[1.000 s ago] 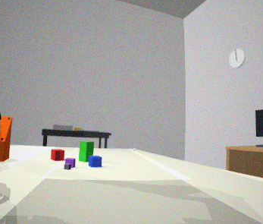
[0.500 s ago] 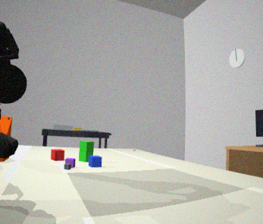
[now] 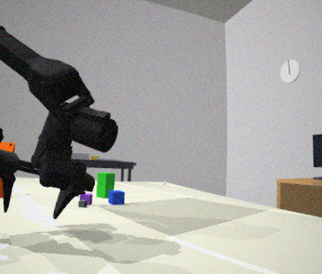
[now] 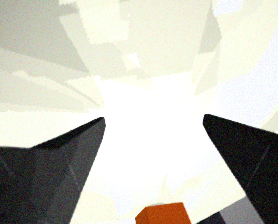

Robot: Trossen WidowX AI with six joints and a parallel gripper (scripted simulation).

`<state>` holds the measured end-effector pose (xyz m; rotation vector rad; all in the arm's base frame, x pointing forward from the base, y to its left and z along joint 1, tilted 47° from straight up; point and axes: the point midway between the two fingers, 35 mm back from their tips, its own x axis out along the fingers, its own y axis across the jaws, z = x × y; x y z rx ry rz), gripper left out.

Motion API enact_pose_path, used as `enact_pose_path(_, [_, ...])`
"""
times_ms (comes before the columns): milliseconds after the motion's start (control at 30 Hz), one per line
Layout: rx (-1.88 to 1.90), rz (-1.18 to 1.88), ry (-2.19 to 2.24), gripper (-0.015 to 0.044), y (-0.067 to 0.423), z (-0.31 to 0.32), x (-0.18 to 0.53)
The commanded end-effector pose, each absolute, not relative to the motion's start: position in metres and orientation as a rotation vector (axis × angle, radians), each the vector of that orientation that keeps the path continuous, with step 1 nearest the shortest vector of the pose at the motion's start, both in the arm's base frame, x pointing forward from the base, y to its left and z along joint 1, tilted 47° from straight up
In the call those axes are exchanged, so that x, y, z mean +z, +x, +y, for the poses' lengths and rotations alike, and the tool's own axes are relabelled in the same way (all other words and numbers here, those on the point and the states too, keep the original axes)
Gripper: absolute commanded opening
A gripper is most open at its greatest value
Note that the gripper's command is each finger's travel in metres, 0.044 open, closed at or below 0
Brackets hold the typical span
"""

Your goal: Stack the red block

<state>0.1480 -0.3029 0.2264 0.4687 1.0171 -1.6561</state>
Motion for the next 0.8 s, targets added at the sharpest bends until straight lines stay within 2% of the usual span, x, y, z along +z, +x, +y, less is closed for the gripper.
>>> enact_pose_path(0, [-1.534,1.127,0.39,0.044,0.182,-0.286,0.201])
enact_pose_path(400, [-1.224,1.357,0.133,0.044,0.258,-0.218,0.14])
enact_pose_path(767, [-0.95,1.517,-0.144,0.044,0.297,-0.138,0.087])
